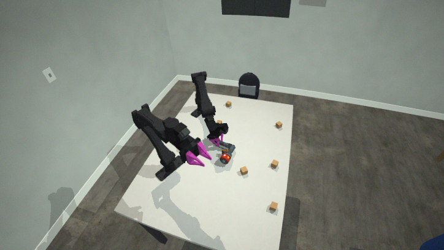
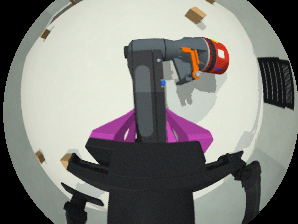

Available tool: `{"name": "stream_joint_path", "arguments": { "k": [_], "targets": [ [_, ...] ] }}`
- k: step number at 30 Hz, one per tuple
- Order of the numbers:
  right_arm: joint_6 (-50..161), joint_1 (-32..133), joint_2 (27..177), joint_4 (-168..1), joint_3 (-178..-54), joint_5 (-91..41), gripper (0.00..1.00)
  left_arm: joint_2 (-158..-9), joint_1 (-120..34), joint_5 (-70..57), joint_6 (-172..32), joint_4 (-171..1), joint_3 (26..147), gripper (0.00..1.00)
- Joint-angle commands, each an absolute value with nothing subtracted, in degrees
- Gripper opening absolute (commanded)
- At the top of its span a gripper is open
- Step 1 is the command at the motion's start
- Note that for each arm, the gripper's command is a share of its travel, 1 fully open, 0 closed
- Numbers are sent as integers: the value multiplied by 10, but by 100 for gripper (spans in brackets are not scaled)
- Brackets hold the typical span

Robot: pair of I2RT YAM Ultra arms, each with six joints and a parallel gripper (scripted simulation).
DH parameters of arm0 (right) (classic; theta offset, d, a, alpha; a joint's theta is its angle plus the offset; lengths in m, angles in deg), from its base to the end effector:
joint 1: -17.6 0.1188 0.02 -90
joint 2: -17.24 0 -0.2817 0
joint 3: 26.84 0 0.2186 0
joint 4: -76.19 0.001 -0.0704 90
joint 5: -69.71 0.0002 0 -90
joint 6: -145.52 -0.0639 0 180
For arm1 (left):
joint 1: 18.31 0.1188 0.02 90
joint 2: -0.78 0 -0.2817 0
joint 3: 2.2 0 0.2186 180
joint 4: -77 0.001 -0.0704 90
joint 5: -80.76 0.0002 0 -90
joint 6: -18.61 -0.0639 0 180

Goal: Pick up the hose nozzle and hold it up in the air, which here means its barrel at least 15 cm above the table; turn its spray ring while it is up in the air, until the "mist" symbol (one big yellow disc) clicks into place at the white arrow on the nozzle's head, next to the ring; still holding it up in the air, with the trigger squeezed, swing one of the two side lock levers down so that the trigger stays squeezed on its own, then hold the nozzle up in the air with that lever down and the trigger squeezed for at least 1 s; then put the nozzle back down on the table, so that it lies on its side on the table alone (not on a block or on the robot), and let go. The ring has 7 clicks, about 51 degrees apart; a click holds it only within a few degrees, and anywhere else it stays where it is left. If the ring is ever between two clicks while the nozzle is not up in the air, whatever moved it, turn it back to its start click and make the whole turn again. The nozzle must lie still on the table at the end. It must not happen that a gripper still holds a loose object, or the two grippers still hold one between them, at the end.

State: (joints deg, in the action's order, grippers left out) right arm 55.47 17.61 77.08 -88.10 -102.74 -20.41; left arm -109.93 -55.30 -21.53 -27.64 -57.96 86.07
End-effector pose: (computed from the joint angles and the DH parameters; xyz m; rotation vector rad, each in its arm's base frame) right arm 0.2228 0.0012 0.4235 -0.0011 1.5647 0.0025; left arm 0.3062 -0.2124 0.1761 -0.2172 2.6946 -0.1268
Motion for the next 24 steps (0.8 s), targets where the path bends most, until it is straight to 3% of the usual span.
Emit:
{"name": "stream_joint_path", "arguments": {
  "k": [1,24],
  "targets": [
    [554,173,773,-897,-1050,-203,38,-1070,-553,-228,-277,-605,888,35],
    [554,173,773,-897,-1050,-203,38,-1072,-548,-228,-280,-605,889,35]
  ]
}}
